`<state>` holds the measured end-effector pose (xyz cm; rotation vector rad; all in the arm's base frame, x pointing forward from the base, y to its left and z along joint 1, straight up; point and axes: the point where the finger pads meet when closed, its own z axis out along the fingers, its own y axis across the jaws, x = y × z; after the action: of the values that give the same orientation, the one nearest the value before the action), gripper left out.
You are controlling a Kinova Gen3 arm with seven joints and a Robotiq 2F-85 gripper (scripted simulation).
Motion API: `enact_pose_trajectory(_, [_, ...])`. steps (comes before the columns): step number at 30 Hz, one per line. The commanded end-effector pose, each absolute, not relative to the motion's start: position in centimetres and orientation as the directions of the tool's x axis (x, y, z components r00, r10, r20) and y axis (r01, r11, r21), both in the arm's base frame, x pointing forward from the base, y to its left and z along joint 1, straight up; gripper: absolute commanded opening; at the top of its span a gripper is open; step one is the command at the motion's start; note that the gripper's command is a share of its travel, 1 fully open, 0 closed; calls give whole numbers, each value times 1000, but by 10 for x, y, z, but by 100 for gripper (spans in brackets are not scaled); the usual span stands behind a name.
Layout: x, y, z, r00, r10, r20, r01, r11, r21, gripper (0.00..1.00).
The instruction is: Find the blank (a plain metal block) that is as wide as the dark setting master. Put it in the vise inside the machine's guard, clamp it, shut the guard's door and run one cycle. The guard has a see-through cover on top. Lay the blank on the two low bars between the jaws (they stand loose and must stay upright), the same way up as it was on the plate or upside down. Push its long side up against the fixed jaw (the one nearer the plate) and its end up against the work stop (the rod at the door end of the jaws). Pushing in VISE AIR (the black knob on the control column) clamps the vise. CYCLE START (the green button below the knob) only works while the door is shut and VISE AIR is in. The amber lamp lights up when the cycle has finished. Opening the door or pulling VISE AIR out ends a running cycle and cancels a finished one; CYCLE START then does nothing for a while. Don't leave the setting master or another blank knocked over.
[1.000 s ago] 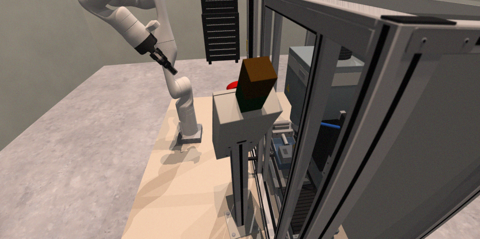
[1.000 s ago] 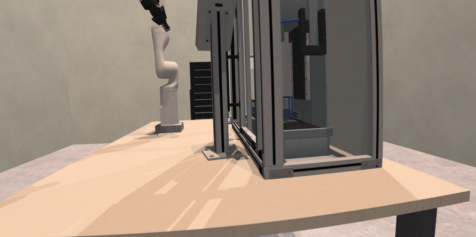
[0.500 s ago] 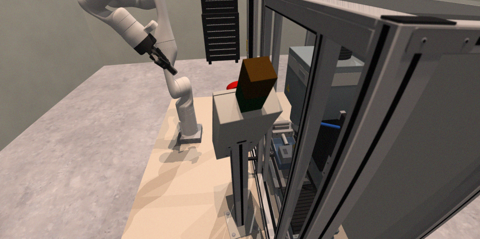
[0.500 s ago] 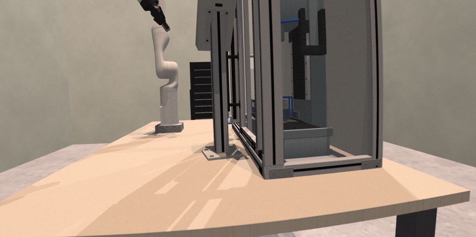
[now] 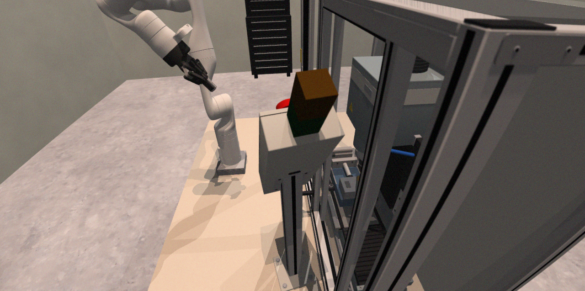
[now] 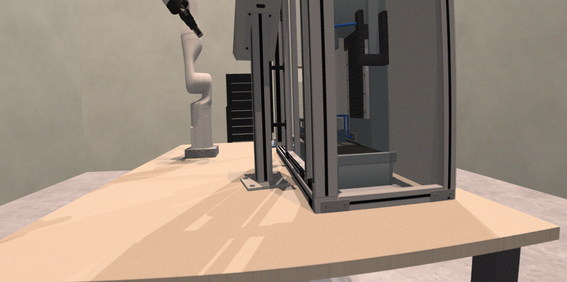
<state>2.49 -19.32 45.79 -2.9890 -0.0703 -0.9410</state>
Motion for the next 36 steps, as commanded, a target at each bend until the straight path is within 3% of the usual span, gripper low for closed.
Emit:
enact_pose_trajectory(1, [25, -195, 458, 818, 30, 575, 29, -1000, 11, 10])
enact_pose_trajectory(6, [24, -195, 458, 811, -55, 582, -58, -998, -14, 10])
enact_pose_trajectory(36, [24, -195, 458, 811, -55, 582, -58, -998, -14, 10])
